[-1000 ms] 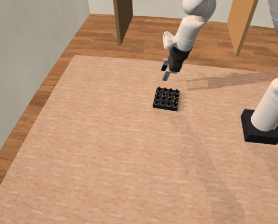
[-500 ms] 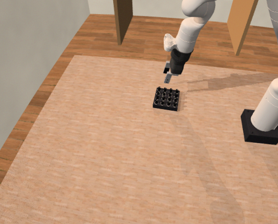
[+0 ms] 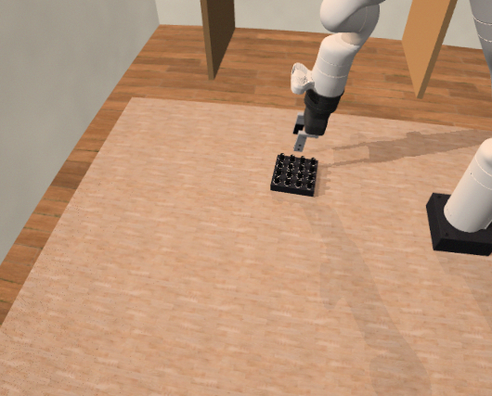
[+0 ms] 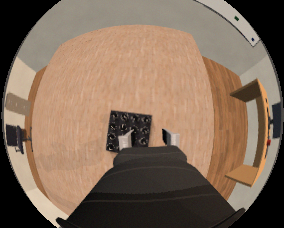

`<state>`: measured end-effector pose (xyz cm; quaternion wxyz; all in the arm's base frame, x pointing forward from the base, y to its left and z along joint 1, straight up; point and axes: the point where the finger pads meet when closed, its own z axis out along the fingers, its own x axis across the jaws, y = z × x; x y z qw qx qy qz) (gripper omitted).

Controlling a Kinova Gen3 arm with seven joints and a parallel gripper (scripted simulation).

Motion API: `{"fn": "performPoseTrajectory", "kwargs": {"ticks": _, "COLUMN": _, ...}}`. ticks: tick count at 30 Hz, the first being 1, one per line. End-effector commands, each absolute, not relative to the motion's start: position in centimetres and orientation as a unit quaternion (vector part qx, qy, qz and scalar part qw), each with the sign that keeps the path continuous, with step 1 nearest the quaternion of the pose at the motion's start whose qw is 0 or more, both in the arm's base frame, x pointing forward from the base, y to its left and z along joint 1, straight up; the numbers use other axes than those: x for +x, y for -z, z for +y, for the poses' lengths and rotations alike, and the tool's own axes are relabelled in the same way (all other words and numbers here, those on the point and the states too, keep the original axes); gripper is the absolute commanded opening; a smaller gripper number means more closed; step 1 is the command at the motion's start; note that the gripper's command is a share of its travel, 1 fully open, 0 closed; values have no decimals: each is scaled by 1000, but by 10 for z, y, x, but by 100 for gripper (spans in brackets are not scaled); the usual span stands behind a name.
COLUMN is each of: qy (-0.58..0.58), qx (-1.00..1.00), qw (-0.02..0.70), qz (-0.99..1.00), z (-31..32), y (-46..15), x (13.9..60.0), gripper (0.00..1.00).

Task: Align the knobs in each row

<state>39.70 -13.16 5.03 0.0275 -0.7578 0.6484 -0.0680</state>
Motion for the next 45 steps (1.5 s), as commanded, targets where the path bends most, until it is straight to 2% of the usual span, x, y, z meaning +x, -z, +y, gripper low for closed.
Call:
{"fn": "performPoseTrajectory", "kwargs": {"ticks": 1, "qy": 67, "qx": -759, "qw": 26, "qz": 647, "z": -129, "y": -50, "x": 397, "gripper": 100}}
{"fn": "performPoseTrajectory", "kwargs": {"ticks": 45, "qy": 17, "qx": -731, "qw": 9, "qz": 683, "z": -108, "y": -39, "x": 369, "gripper": 100}}
